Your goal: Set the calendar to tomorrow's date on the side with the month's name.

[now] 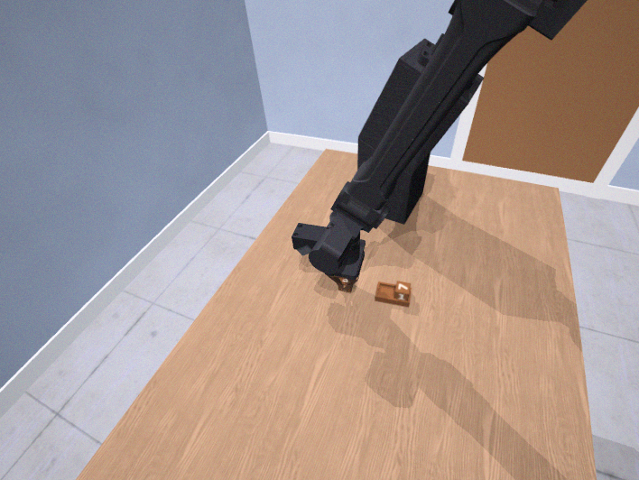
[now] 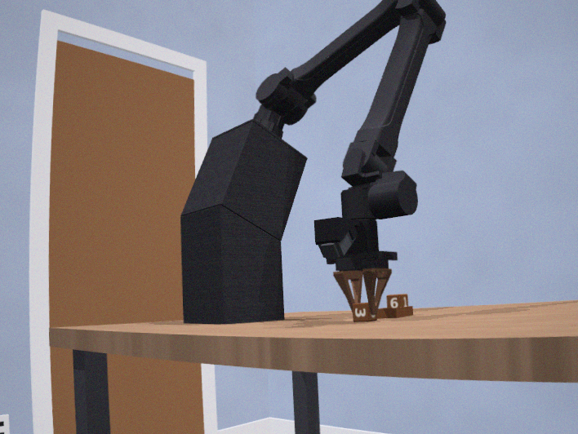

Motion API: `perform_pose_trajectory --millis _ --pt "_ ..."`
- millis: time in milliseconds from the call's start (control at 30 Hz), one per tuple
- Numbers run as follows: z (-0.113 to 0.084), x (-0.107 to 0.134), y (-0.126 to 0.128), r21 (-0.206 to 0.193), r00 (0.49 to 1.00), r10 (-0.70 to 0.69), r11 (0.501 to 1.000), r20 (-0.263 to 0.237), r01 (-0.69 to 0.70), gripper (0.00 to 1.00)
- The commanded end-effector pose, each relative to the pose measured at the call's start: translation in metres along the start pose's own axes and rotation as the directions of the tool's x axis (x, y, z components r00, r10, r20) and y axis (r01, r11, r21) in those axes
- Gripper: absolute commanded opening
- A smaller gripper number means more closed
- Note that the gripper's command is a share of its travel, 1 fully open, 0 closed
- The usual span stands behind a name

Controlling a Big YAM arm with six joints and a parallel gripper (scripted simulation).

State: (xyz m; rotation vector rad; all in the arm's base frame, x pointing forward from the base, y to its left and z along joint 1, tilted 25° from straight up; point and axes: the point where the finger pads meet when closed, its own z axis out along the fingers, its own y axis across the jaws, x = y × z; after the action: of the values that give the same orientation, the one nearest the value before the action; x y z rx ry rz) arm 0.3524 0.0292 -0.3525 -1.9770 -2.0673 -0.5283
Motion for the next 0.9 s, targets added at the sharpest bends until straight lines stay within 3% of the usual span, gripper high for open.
perform_pose_trajectory --millis 0,367,433,600,667,867 --pt "-0.001 0.003 0.008 -0.018 1.0 -0.012 1.0 0.008 0.012 0.26" --pt "-0.002 0.003 0.008 -0.019 1.0 -0.013 1.0 0.008 0.013 0.26" --pt "-0.01 0.002 0.012 -0.031 1.0 -0.015 0.999 0.01 0.015 0.26" --pt "-0.033 -0.004 0.006 -0.018 1.0 0.002 1.0 0.008 -0.002 0.26" --pt "-0.033 -0.004 0.006 -0.018 1.0 0.002 1.0 0.008 -0.002 0.26" --pt "-0.077 -0.004 0.007 -0.021 1.0 0.0 1.0 0.009 0.0 0.26"
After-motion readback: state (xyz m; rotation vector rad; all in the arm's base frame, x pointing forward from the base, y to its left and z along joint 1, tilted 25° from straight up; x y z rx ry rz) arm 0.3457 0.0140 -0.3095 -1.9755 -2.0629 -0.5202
